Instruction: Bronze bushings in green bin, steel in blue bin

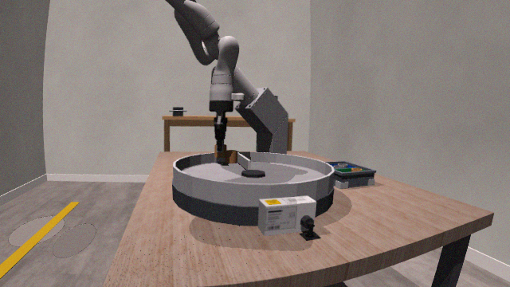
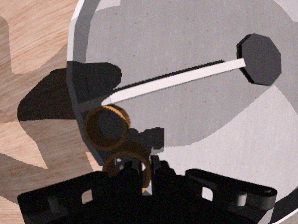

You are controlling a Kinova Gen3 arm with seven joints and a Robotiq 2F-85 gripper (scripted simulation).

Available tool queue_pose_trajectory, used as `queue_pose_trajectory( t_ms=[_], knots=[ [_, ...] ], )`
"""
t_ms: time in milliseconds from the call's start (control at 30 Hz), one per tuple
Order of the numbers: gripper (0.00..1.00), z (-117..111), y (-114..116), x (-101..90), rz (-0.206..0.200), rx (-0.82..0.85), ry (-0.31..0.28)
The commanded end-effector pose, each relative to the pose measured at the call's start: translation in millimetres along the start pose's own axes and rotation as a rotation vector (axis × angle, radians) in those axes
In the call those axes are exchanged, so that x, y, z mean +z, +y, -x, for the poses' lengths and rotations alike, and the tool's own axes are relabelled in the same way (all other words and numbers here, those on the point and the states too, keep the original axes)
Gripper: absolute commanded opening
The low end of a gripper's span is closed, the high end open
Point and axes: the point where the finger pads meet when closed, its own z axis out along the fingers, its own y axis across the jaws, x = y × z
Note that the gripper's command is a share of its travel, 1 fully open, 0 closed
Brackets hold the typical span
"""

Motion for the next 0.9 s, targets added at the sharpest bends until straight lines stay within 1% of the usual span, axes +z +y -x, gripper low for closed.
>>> queue_pose_trajectory(
  t_ms=[0,867],
  knots=[
    [0.0,-0.2,0.3,-0.7,0.001,0.0,0.001],
    [0.0,-0.2,0.3,-9.8,0.001,0.0,0.001]
  ],
)
